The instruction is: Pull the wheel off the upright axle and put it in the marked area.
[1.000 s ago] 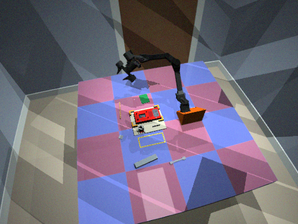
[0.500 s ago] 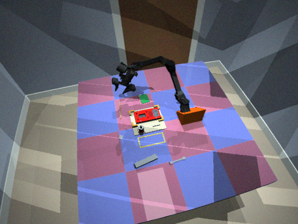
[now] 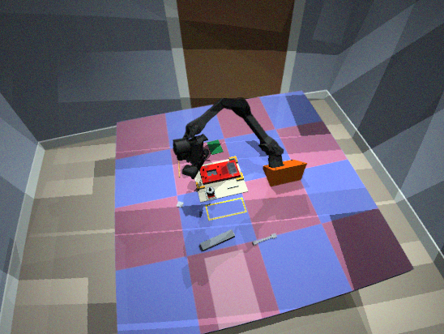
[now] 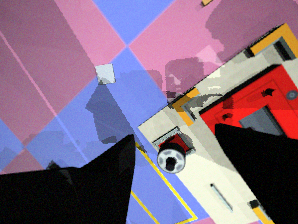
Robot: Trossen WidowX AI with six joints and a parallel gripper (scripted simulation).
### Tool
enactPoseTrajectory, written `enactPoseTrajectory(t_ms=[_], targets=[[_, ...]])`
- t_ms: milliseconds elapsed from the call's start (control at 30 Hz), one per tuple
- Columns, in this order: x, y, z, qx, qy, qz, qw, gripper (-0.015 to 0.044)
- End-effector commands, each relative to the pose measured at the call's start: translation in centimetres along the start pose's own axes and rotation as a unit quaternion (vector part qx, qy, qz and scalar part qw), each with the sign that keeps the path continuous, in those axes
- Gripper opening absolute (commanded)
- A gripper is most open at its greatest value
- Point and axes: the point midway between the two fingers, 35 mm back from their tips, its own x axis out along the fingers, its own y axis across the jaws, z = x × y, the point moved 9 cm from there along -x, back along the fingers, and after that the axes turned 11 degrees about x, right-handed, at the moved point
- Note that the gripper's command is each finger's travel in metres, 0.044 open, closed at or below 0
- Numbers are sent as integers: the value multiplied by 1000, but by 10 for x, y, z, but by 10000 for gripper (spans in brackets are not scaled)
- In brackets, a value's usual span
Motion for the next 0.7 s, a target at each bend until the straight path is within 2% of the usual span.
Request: enactPoseTrajectory(t_ms=[0, 100, 667], targets=[[15, 28, -60, -197, 26, -83, 977, 300], [19, 35, -82, -268, 35, -113, 956, 300], [17, 25, -77, -268, 35, -113, 956, 300]])
